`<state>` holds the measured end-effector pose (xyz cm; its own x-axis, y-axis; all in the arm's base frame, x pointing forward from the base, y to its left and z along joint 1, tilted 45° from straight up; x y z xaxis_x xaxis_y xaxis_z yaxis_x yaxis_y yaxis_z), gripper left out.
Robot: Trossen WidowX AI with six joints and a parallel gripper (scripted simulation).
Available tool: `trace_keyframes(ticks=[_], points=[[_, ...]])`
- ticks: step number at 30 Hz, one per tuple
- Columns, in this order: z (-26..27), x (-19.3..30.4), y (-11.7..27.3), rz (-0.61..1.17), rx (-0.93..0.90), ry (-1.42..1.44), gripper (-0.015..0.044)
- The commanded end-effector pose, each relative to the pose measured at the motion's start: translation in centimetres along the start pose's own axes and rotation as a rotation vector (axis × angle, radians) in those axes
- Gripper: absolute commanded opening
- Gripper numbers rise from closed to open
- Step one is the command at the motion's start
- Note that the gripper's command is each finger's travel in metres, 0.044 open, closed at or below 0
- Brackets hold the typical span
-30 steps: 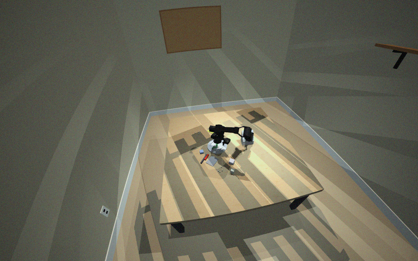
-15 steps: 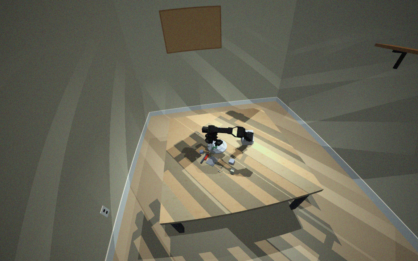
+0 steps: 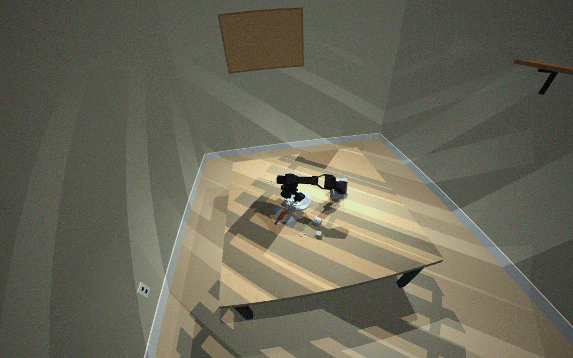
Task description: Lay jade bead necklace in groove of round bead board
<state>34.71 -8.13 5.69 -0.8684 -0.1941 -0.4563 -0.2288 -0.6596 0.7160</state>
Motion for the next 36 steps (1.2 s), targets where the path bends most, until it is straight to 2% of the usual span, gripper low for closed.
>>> trace_keyframes(ticks=[1,21,30,36], points=[[0.1,0.2,-0.9,0.006,-0.013,-0.010,0.0250],[0.2,0.5,-2.7,0.010,-0.022,-0.018,0.0250],[0.2,0.3,-2.5,0.009,-0.015,-0.010,0.0014],[0.2,0.3,-2.5,0.009,-0.015,-0.010,0.0000]])
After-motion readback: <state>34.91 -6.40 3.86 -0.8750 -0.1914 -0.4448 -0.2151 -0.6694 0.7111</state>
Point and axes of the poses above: the point midway between the two fingers, 35 mm back from their tips, its own y axis back along the fingers, its own z axis across the jaws, x = y × z, the point moved 3 cm from there along y, back along the fingers, and after that the axes turned 4 degrees about -y, right-handed, at the moved point
